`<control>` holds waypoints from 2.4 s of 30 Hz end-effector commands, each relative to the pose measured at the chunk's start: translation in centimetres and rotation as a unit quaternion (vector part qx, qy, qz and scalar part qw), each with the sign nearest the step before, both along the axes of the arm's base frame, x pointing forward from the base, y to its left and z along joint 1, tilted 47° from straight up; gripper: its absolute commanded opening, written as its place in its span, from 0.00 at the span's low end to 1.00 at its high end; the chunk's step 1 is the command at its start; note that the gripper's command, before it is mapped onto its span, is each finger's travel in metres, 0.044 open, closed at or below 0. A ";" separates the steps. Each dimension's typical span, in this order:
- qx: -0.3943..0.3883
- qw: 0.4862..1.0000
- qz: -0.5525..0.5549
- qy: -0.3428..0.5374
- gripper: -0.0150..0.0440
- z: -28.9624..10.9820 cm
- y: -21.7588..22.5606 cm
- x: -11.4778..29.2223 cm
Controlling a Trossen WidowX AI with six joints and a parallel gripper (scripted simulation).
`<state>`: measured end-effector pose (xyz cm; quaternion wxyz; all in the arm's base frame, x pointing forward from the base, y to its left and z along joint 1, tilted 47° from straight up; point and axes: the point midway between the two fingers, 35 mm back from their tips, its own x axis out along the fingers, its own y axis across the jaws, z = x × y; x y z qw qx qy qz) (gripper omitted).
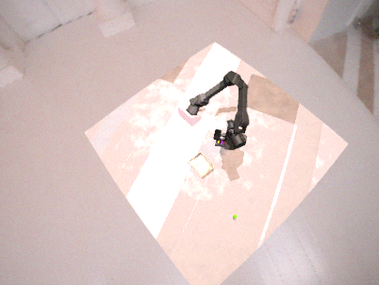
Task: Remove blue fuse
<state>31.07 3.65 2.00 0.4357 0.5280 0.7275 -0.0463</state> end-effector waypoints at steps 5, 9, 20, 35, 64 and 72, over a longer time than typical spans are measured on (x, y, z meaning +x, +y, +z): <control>-0.001 1.000 0.001 -0.002 0.25 0.3 -0.4 0.1; -0.001 1.000 0.001 -0.002 0.25 0.4 -0.5 0.1; -0.001 1.000 0.001 -0.001 0.25 0.8 -0.9 0.1; -0.001 1.000 0.000 -0.001 0.25 1.3 -1.4 0.2; 0.000 1.000 0.000 0.000 0.25 2.3 -2.5 0.2; 0.000 1.000 0.000 0.000 0.25 3.0 -3.2 0.3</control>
